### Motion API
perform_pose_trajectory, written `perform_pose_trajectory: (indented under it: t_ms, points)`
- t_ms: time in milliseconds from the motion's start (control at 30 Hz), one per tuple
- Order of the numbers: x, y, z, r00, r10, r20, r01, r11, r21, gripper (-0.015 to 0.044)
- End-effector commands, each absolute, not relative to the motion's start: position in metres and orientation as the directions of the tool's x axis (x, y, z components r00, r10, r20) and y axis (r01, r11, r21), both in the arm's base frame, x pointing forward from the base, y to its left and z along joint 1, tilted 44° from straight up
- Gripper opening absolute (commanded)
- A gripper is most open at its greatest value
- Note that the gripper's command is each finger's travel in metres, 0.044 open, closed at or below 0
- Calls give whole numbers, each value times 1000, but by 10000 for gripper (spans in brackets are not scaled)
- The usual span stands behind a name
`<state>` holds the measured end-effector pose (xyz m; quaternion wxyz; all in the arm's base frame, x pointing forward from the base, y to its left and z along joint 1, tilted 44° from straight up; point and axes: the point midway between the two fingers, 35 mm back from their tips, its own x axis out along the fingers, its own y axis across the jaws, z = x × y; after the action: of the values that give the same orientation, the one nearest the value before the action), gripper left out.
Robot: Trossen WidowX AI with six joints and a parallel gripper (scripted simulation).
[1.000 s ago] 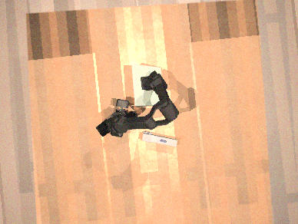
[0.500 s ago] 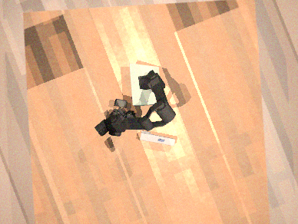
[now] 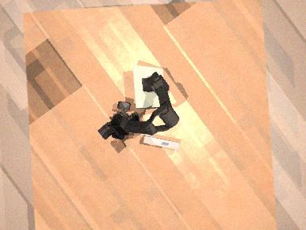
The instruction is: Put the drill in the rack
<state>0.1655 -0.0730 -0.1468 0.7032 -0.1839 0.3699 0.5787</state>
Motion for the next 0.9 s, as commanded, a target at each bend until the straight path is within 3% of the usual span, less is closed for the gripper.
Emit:
perform_pose_trajectory:
  t_ms: [0,33,600,867]
  points:
    - [166,-66,-150,56,684,-727,-949,262,173,0]
    - [166,-66,-150,56,684,-727,-949,262,173,0]
    - [165,-72,-147,57,677,-733,-949,264,171,440]
    - [160,-94,-121,55,683,-729,-949,262,174,440]
